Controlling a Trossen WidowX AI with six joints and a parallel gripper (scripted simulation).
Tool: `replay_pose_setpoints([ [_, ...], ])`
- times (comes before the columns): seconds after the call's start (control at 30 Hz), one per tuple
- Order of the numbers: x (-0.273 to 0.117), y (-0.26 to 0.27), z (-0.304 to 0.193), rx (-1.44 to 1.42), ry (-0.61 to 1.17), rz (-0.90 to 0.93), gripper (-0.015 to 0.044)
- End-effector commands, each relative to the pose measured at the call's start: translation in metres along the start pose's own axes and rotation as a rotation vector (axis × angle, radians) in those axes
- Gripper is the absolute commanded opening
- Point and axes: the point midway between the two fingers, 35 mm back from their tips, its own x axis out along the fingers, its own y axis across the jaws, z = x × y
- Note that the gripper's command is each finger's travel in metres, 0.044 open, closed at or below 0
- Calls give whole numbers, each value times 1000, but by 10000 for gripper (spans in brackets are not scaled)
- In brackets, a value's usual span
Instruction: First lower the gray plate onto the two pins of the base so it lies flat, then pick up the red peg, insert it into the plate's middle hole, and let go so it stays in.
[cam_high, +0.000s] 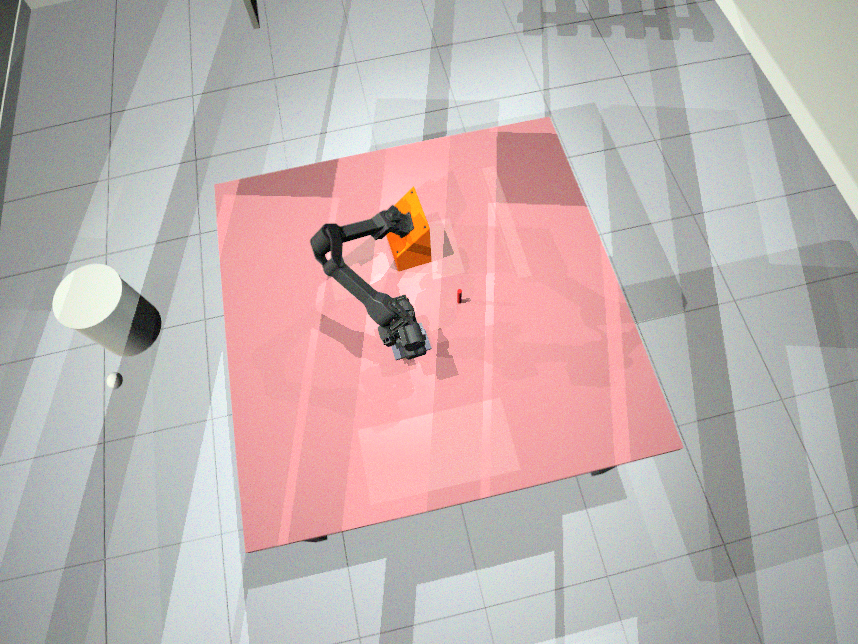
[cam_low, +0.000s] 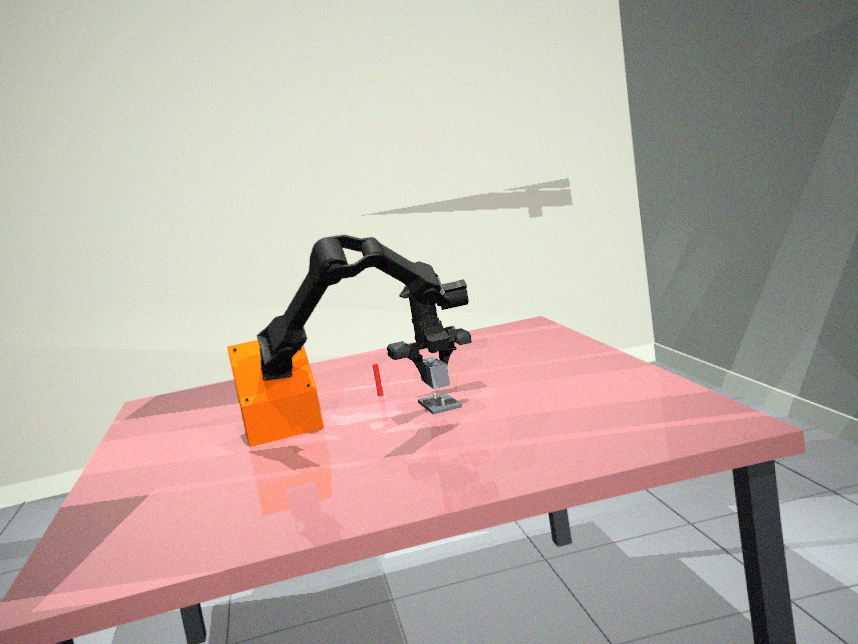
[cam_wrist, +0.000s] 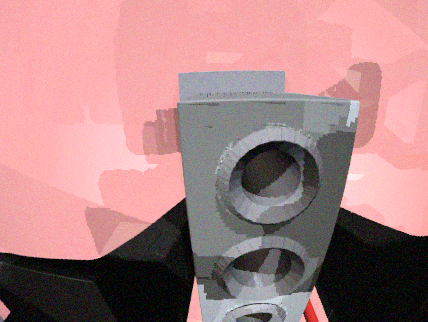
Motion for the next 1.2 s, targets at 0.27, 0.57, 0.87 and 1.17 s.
replay_pose_setpoints([
  [0.27, 15, 1, 2, -1, -5, 3, 0],
  [0.57, 24, 1, 2, -1, -5, 3, 0],
  [0.87, 38, 1, 2, -1, -6, 3, 0],
  [1.17, 36, 1, 3, 4, -4, 0, 0],
])
